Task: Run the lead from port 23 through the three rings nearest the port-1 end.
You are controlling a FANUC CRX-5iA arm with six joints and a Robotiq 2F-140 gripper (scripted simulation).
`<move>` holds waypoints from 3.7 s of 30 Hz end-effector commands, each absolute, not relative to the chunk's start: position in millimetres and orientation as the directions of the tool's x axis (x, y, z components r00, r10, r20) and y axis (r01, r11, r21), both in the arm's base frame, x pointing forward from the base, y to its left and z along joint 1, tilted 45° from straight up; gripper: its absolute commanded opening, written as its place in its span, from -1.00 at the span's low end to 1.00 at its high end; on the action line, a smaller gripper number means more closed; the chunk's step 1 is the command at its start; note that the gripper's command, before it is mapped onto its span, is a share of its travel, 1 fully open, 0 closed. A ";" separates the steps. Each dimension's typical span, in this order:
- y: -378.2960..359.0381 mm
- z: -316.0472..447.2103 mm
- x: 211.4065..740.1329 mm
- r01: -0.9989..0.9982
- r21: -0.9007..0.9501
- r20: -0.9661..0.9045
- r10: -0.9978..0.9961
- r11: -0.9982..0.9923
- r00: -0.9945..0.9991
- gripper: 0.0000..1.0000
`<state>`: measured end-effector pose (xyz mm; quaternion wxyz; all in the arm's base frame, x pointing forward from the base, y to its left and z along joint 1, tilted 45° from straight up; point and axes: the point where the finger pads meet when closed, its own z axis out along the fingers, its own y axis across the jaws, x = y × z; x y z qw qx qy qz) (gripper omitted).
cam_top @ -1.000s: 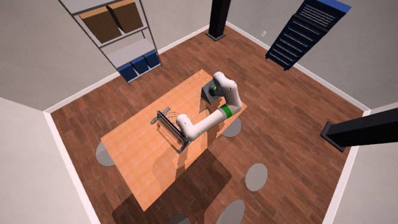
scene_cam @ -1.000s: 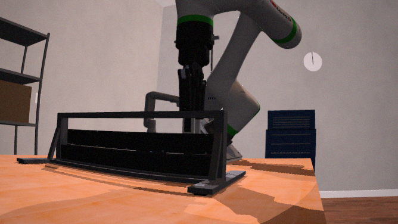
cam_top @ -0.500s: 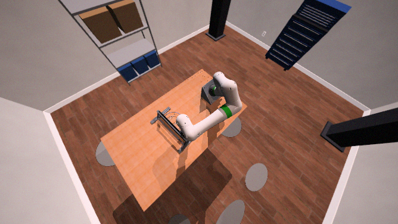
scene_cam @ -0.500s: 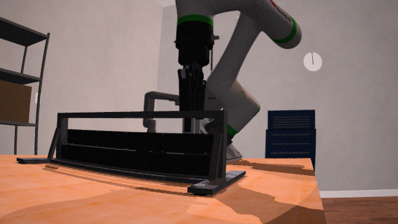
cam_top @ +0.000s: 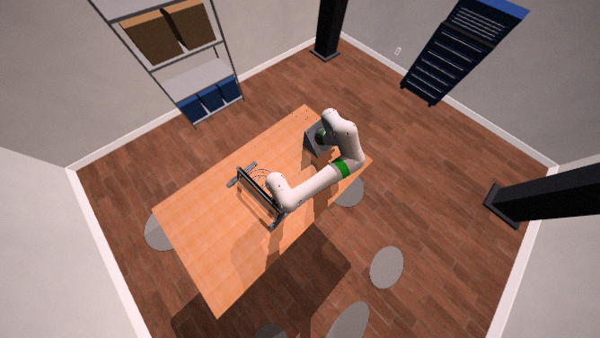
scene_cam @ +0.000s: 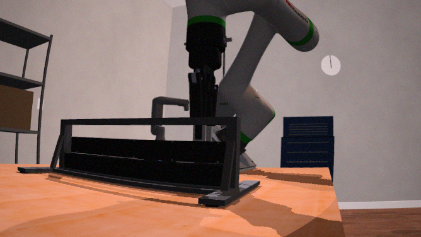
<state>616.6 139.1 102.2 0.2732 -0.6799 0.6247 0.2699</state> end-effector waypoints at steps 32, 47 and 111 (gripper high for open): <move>87.7 153.2 618.6 -0.997 -0.035 -0.708 -0.702 -0.070 0.074 -0.60; 82.5 158.4 618.8 -0.997 -0.035 -0.708 -0.702 -0.070 0.074 -1.00; 82.5 158.4 618.8 -0.997 -0.035 -0.708 -0.702 -0.070 0.074 -1.00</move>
